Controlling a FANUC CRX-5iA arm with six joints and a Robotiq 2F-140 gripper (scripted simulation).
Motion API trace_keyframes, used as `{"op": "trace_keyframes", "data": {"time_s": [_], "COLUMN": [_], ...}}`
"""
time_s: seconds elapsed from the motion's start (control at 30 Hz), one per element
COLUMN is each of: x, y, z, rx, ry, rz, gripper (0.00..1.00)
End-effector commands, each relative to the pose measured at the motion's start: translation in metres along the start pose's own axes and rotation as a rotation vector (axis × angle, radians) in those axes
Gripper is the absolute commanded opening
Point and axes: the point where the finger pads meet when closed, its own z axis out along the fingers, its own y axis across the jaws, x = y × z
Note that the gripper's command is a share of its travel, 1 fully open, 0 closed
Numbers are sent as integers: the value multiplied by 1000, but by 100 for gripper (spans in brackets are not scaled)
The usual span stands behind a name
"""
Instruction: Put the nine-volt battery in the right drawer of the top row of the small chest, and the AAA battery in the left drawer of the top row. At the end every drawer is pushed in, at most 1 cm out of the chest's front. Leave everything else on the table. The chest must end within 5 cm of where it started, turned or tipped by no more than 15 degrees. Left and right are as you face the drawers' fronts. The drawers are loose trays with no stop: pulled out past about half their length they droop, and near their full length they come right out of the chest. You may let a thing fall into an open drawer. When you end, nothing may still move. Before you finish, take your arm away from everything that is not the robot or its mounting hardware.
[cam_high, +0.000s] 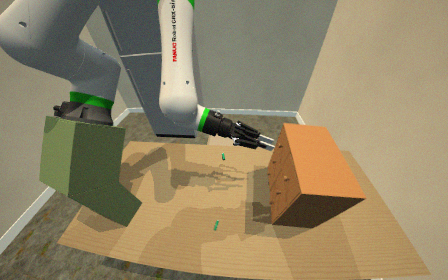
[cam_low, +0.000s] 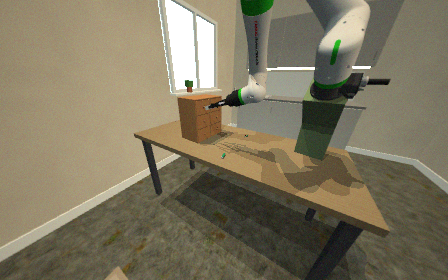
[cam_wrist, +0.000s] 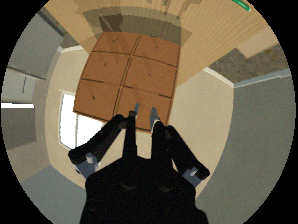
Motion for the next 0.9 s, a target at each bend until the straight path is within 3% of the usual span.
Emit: {"op": "trace_keyframes", "data": {"time_s": [0.0,0.87], "x": [0,-4], "y": [0,0], "z": [0,10], "rx": [0,0], "ry": [0,0], "rz": [0,0], "gripper": [20,20]}}
